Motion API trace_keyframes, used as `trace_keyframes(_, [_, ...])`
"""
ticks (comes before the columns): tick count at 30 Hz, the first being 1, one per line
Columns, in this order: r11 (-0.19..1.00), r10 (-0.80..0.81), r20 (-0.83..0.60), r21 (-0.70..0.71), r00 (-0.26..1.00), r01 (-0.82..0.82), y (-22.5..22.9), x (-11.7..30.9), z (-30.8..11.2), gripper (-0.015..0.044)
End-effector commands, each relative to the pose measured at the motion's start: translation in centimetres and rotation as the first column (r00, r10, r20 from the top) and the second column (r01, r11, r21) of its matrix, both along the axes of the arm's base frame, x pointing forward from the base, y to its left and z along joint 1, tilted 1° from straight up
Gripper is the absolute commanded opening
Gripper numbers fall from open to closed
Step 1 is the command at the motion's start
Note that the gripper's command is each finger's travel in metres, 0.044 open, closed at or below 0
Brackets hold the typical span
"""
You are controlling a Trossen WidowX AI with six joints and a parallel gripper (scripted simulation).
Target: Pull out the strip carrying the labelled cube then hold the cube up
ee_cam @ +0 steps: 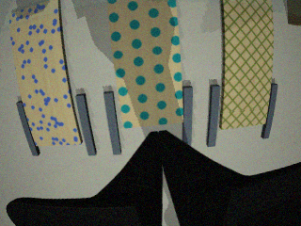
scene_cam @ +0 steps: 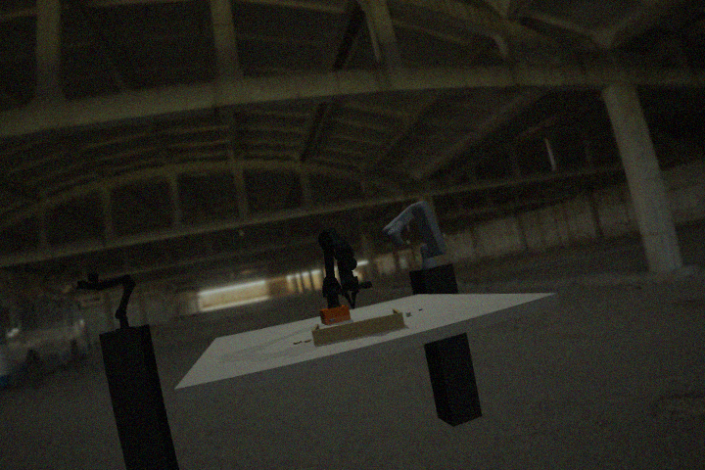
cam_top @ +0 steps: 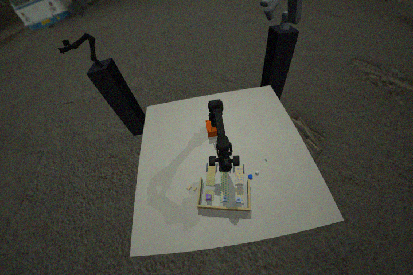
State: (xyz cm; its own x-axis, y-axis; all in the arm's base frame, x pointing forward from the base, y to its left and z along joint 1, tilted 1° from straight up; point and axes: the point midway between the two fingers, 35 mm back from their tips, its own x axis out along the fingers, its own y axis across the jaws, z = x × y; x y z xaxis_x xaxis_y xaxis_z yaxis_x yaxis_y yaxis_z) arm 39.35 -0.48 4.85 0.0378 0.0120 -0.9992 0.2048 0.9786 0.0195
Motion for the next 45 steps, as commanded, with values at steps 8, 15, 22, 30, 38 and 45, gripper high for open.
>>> trace_keyframes(8, [1.0, -0.006, -0.011, -0.003, 1.0, 0.006, 0.0, 0.2, -1.8, 0.0])
trace_keyframes(15, [1.0, -0.006, -0.011, -0.003, 1.0, 0.006, 0.1, 0.3, -3.0, 0.0])
trace_keyframes(22, [1.0, -0.006, -0.011, -0.003, 1.0, 0.006, 0.1, 0.4, -4.1, 0.0])
trace_keyframes(30, [1.0, -0.006, -0.011, -0.003, 1.0, 0.006, 0.2, 0.4, -5.4, 0.0])
trace_keyframes(38, [1.0, -0.006, -0.011, -0.003, 1.0, 0.006, 0.1, 0.4, -6.7, 0.0])
trace_keyframes(45, [1.0, -0.006, -0.011, -0.003, 1.0, 0.006, 0.1, 0.3, -6.9, 0.0])
